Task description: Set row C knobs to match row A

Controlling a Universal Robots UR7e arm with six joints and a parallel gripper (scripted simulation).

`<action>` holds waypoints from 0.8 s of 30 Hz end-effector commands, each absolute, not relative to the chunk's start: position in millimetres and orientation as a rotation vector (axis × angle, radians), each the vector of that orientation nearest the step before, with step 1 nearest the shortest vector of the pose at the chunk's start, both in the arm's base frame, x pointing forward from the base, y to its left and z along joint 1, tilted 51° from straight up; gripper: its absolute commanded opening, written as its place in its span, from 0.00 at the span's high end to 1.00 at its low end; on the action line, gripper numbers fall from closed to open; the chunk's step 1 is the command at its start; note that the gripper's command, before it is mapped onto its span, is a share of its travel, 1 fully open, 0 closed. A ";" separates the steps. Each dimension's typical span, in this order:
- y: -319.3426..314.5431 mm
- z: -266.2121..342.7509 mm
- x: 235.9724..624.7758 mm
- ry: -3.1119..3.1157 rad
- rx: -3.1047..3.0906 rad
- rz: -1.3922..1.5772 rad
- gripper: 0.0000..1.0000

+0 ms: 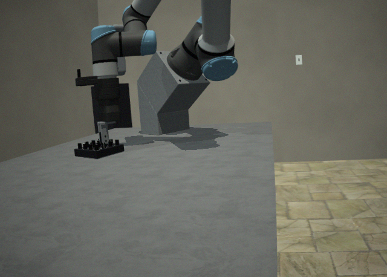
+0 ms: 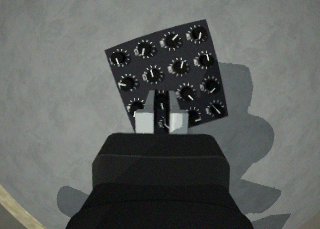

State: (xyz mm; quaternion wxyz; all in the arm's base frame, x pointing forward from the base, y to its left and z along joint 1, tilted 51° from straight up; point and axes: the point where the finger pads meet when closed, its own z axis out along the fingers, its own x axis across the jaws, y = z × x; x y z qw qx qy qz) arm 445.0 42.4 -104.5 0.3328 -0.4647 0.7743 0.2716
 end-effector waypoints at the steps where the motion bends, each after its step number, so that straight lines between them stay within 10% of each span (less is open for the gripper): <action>1: 42.5 -104.3 445.8 2.036 -1.197 0.717 0.70; 24: 42.2 -103.7 446.6 2.222 -0.931 0.841 0.70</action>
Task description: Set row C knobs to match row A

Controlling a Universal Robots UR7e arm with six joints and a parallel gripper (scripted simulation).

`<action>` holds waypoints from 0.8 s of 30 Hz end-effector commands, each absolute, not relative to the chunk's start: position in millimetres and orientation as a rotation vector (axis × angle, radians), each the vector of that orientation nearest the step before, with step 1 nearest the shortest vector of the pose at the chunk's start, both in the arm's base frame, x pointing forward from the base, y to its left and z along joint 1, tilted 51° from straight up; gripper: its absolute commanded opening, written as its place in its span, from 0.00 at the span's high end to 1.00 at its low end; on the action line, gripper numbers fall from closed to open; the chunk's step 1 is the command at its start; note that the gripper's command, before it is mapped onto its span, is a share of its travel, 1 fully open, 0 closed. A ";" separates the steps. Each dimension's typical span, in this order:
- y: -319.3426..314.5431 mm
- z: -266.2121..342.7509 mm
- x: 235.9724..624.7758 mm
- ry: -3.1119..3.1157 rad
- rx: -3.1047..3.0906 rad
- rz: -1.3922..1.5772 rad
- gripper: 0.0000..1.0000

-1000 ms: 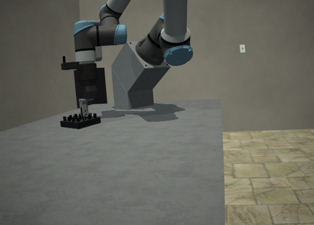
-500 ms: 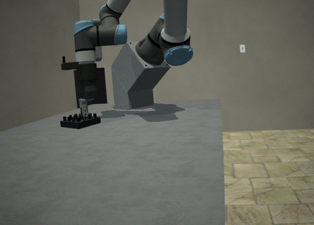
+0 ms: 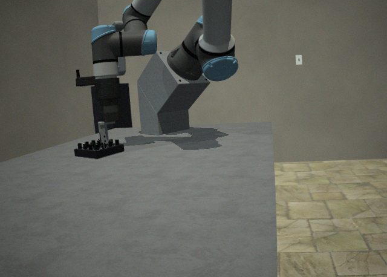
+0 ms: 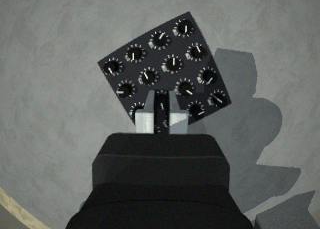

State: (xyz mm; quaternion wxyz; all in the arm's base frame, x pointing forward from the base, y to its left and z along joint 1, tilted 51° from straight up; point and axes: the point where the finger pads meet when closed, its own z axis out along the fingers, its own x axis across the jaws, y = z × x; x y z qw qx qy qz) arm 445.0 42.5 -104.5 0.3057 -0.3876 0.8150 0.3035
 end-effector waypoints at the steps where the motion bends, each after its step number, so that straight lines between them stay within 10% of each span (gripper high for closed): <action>1: 42.1 -103.7 446.6 2.234 -0.911 0.850 0.70; 24: 42.2 -103.7 446.4 2.449 -0.484 1.015 0.70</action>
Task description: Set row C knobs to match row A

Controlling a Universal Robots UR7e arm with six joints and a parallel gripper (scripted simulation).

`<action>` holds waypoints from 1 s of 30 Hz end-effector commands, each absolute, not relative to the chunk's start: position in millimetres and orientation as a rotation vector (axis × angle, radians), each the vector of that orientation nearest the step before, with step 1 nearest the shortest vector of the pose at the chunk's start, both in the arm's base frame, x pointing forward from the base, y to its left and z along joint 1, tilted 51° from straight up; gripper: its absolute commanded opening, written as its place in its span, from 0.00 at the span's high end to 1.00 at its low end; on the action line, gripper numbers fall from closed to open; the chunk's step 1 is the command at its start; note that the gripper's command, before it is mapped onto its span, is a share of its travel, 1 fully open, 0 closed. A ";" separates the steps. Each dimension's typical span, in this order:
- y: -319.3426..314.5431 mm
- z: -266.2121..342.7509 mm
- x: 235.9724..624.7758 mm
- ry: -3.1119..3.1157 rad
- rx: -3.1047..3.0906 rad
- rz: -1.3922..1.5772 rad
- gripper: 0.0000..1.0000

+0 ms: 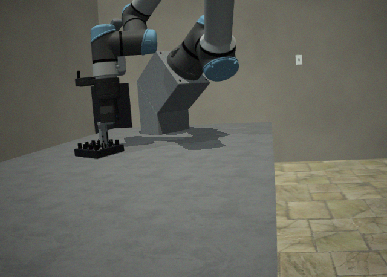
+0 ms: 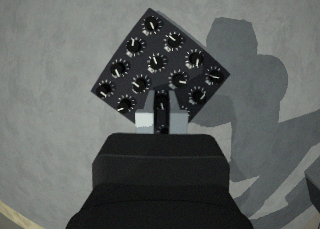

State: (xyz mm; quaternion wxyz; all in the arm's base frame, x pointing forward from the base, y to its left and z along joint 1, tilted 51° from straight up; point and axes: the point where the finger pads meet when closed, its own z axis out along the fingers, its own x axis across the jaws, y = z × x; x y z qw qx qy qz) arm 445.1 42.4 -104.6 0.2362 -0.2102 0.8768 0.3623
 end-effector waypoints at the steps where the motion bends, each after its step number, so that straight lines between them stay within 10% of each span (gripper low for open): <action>1: 42.1 -103.7 446.5 2.458 -0.463 1.022 0.70; 30: 42.3 -104.2 446.1 2.559 -0.165 1.117 0.70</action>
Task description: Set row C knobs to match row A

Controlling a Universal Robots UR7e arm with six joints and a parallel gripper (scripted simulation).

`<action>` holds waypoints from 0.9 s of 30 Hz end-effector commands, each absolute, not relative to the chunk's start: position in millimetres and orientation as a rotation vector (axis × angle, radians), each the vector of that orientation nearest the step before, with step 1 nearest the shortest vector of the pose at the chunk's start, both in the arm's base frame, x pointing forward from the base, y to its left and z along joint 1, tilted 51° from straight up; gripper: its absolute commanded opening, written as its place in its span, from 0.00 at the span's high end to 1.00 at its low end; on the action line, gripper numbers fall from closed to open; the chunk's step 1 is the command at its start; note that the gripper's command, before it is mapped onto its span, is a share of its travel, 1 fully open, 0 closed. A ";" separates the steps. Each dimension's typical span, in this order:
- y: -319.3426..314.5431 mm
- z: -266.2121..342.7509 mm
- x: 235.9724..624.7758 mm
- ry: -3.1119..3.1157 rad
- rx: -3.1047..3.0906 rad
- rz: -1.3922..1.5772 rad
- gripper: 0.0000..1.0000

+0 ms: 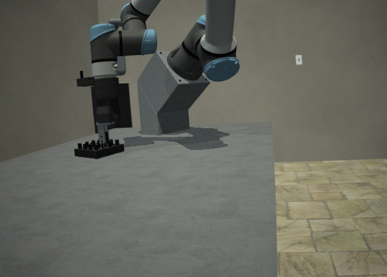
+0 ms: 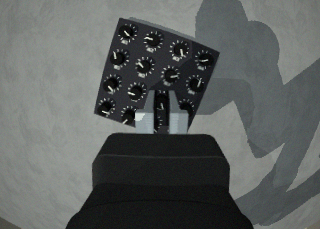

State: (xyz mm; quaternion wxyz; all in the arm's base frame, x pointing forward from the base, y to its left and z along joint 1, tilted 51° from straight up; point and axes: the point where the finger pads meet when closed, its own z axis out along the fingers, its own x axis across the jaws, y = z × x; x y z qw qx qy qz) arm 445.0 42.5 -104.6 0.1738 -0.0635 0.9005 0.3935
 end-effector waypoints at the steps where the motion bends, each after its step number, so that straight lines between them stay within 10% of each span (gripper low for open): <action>1: 42.3 -104.2 446.0 2.559 -0.164 1.117 0.70; 27: 42.1 -104.3 445.9 2.559 -0.163 1.118 0.54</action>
